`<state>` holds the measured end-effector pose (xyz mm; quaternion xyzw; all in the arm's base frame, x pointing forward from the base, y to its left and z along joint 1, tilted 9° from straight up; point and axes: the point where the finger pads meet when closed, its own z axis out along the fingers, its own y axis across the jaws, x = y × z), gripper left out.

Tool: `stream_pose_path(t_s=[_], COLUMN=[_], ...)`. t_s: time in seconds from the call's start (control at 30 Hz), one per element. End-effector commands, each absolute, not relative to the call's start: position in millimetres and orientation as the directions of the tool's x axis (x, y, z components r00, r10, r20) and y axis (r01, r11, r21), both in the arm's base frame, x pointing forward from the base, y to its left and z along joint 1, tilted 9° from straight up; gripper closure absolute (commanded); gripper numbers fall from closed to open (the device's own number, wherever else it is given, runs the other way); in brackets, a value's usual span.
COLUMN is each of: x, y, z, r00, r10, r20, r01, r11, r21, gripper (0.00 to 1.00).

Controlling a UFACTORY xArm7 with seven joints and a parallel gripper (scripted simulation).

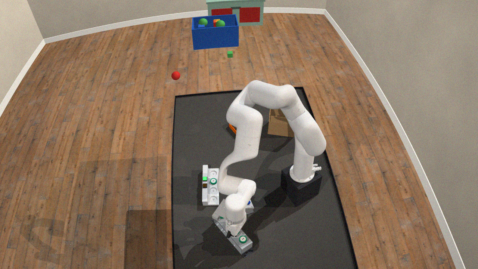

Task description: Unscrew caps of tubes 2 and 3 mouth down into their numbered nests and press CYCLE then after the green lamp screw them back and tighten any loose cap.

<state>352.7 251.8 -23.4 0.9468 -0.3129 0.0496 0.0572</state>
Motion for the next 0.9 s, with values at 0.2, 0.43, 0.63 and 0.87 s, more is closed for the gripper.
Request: stream_pose_path(t_s=[0.2,0.43,0.63,0.87], x=[353.7,353.7,353.7,353.7], y=[253.2,253.2,253.2,253.1], z=[-22.1,-22.2,-22.6,-22.8], r00=[0.8,0.691,0.534,0.386], r10=[-0.585,-0.71,-0.833,-0.91], r20=[0.13,0.14,0.148,0.149], r01=[-0.597,-0.721,-0.844,-0.92], r11=[-0.799,-0.691,-0.537,-0.391], r21=[0.074,0.051,0.022,-0.002], gripper=[1.0,1.0,1.0,1.0])
